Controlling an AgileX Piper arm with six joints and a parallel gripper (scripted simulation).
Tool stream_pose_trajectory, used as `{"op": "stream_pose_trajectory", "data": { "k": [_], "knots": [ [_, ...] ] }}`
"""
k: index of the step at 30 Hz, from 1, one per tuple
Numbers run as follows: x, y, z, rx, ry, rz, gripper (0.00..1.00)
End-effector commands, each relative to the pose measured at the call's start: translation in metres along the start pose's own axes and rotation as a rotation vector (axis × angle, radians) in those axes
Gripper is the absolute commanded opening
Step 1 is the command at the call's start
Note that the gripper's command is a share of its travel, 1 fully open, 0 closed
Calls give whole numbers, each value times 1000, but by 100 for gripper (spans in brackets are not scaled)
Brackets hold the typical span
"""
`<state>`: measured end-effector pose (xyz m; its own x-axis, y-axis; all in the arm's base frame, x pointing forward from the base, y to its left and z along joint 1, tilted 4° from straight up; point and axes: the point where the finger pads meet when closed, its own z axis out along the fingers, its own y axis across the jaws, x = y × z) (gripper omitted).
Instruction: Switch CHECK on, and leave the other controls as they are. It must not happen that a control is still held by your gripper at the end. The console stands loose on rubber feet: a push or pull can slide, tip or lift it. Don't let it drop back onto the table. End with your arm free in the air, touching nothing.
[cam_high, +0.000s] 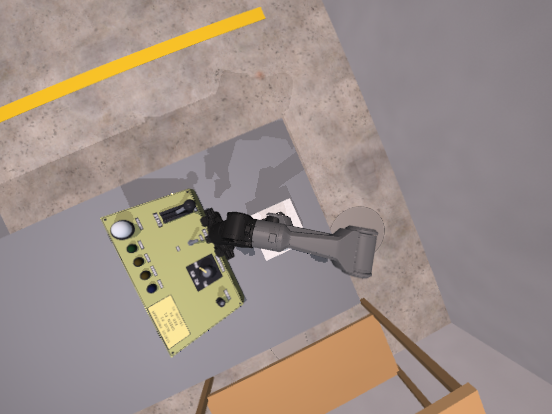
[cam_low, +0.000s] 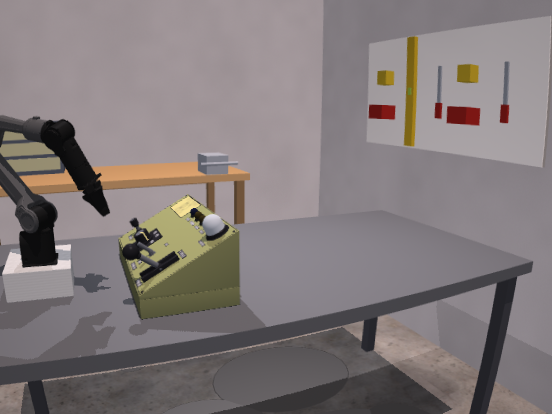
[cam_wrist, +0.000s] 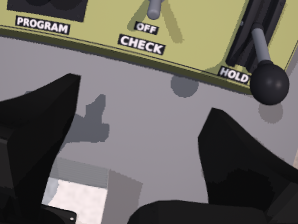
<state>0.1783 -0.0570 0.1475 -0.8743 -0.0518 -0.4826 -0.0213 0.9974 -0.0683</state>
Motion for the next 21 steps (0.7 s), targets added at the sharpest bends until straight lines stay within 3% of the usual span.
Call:
{"op": "stream_pose_trajectory", "data": {
  "k": [1,2,3,21],
  "knots": [
    [8,2,1,1,-2,2,94],
    [8,2,1,1,-2,2,94],
    [8,2,1,1,-2,2,0],
    [8,2,1,1,-2,2,0]
  ]
}}
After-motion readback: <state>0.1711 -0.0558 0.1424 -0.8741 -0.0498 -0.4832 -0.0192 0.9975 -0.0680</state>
